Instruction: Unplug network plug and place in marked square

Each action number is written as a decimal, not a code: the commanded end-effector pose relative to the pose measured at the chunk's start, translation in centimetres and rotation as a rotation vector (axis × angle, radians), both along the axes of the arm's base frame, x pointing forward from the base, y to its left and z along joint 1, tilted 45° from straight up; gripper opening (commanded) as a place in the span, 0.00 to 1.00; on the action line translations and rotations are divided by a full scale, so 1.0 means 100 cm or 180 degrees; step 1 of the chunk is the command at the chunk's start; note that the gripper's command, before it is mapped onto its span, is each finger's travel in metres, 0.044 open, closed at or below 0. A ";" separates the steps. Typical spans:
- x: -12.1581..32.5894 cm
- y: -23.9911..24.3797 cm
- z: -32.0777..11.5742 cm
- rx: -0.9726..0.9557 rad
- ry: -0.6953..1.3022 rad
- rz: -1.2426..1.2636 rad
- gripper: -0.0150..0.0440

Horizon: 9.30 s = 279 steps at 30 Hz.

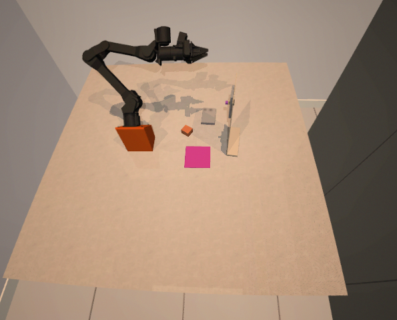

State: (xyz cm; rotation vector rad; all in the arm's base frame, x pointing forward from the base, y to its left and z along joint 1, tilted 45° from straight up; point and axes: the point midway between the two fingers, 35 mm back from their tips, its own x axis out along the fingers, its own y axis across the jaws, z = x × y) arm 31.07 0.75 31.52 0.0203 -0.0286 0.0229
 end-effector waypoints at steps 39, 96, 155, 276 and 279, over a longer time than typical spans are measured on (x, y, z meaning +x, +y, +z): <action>-0.024 -0.073 -0.189 -0.2529 0.1276 -0.0673 0.52; 0.069 -0.084 -0.196 -0.2529 0.1260 -0.0680 0.52; 0.080 -0.086 -0.200 -0.2529 0.1258 -0.0681 0.25; 0.011 -0.111 -0.164 -0.2532 0.1279 -0.0675 0.25; 0.007 -0.115 -0.158 -0.2535 0.1277 -0.0675 0.25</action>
